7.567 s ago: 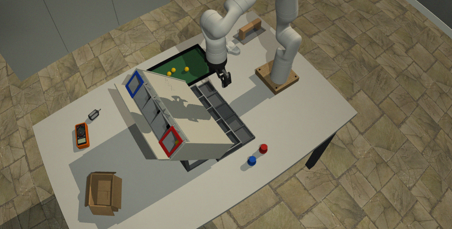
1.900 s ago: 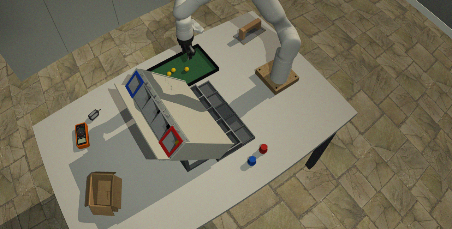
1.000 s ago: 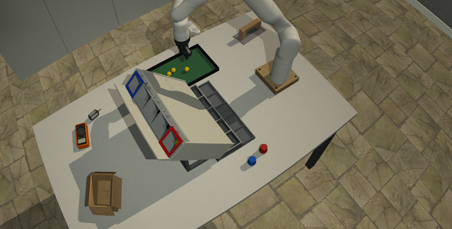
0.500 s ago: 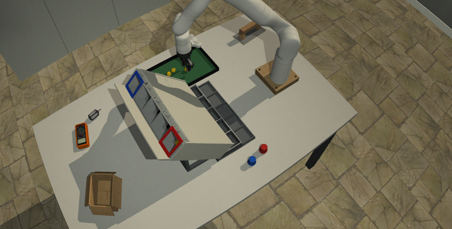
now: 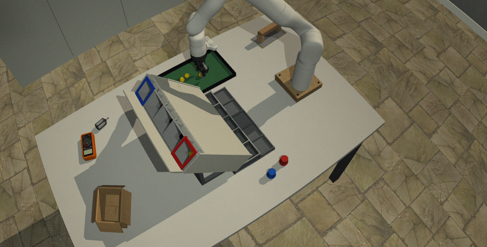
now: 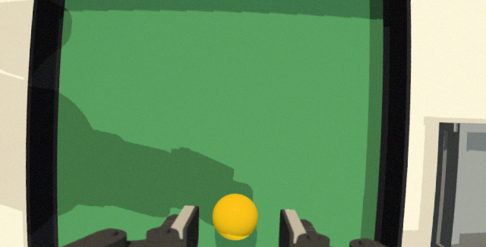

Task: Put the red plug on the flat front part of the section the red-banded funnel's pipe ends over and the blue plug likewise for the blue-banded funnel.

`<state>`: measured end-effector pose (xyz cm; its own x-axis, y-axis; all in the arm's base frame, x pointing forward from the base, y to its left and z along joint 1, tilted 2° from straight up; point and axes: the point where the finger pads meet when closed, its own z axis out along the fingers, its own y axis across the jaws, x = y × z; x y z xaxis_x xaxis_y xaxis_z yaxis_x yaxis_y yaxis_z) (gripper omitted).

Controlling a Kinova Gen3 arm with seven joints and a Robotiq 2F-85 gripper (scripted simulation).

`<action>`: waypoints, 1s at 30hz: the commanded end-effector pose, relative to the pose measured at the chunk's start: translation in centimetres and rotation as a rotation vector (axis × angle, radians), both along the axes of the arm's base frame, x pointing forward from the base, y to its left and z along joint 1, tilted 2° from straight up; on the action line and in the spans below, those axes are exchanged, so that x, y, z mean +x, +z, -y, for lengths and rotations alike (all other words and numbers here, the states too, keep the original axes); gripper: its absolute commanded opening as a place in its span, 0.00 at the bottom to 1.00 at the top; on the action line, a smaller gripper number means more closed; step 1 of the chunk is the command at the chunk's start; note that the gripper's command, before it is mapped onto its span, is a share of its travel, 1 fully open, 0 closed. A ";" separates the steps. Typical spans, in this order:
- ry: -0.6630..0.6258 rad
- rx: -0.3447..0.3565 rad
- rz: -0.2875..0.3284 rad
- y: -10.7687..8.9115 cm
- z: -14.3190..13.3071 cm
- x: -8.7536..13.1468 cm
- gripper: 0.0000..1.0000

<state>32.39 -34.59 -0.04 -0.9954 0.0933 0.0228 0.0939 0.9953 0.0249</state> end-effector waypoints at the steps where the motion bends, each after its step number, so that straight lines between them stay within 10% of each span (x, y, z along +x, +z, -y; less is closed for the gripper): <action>1: 0.001 -0.002 0.001 0.0 0.2 0.1 0.50; 30: 0.000 -0.002 0.002 -0.7 0.1 0.0 0.50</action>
<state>32.36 -34.67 -0.61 -0.9953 0.0941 0.0243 0.0947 0.9952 0.0244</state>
